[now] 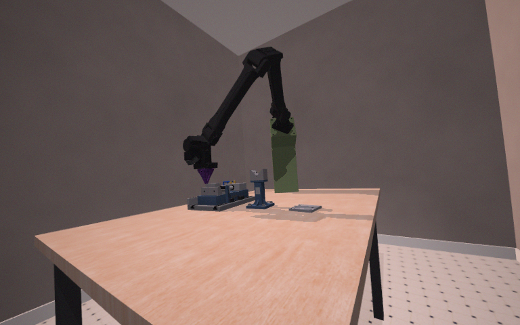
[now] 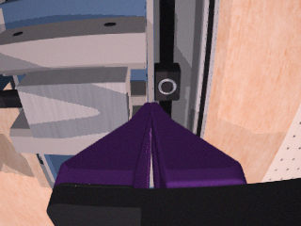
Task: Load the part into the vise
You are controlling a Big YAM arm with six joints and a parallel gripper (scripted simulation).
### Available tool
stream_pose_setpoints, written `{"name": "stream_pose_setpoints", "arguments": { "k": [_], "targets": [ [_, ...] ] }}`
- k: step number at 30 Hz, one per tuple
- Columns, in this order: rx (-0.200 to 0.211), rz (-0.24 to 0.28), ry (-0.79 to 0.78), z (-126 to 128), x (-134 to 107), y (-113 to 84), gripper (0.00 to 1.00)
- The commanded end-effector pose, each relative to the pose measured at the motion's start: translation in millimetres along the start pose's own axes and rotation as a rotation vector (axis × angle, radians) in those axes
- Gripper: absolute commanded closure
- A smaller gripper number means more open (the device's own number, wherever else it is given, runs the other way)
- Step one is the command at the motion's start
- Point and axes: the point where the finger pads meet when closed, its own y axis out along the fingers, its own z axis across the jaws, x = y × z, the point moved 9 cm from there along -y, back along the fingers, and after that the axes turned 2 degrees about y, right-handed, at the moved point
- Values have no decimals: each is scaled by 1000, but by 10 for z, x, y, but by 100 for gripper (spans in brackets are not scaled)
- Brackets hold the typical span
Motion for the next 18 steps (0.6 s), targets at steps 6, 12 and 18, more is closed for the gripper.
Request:
{"name": "stream_pose_setpoints", "arguments": {
  "k": [6,12,18],
  "targets": [
    [14,-4,-13,93,52,103,100],
    [14,-7,-16,116,62,84,100],
    [13,-11,-20,149,76,57,100]
  ]
}}
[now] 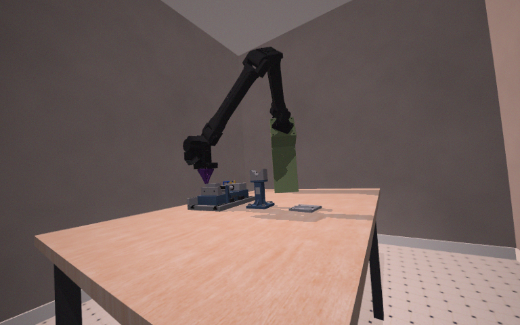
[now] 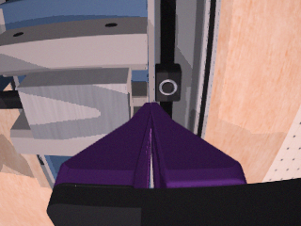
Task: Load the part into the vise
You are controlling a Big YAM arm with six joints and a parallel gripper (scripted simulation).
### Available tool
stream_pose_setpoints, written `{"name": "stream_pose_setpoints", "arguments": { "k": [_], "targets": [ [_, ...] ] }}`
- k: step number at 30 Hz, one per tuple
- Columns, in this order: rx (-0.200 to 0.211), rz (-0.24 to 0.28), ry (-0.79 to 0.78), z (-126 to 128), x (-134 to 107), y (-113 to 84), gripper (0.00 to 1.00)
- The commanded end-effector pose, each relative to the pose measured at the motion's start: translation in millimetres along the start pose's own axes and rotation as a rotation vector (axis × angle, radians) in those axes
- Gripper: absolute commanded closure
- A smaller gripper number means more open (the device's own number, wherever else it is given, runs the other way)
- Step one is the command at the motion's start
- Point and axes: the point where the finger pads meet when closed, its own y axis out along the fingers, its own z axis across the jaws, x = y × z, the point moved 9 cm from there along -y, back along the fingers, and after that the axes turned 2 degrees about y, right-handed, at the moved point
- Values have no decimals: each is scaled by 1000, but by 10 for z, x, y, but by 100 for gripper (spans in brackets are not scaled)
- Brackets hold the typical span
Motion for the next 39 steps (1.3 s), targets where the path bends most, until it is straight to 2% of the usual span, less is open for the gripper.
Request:
{"name": "stream_pose_setpoints", "arguments": {
  "k": [1,39],
  "targets": [
    [13,-12,-20,148,76,45,100],
    [14,-12,-19,235,68,39,100]
  ]
}}
